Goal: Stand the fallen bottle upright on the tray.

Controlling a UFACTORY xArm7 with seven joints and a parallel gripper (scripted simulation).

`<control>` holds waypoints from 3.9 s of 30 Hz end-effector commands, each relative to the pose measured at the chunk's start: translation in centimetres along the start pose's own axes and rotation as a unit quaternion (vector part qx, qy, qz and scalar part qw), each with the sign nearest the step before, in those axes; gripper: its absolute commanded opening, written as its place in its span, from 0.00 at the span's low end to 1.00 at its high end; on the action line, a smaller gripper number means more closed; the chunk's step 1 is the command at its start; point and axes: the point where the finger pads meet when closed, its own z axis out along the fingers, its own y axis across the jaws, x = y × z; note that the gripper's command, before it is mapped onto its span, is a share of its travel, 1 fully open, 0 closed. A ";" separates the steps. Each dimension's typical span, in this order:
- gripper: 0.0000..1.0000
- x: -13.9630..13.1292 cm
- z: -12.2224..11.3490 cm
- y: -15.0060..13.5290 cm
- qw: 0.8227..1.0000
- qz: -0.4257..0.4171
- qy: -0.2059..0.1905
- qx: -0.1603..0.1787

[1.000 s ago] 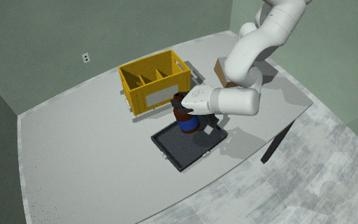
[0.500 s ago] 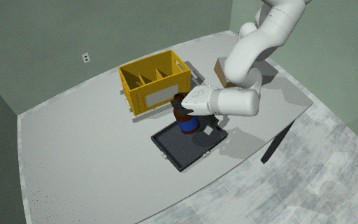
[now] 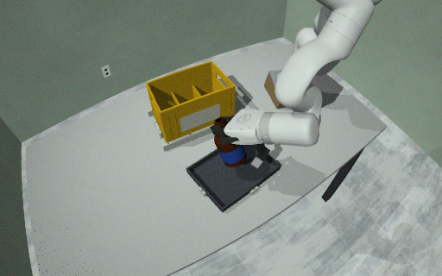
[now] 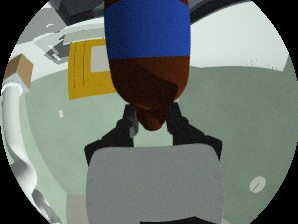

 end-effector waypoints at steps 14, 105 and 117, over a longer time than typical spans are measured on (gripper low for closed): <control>0.00 1.5 0.9 0.1 1.000 0.001 0.000 0.000; 1.00 4.3 2.5 0.1 1.000 0.001 0.000 0.000; 1.00 4.3 2.5 0.1 1.000 0.001 0.000 0.000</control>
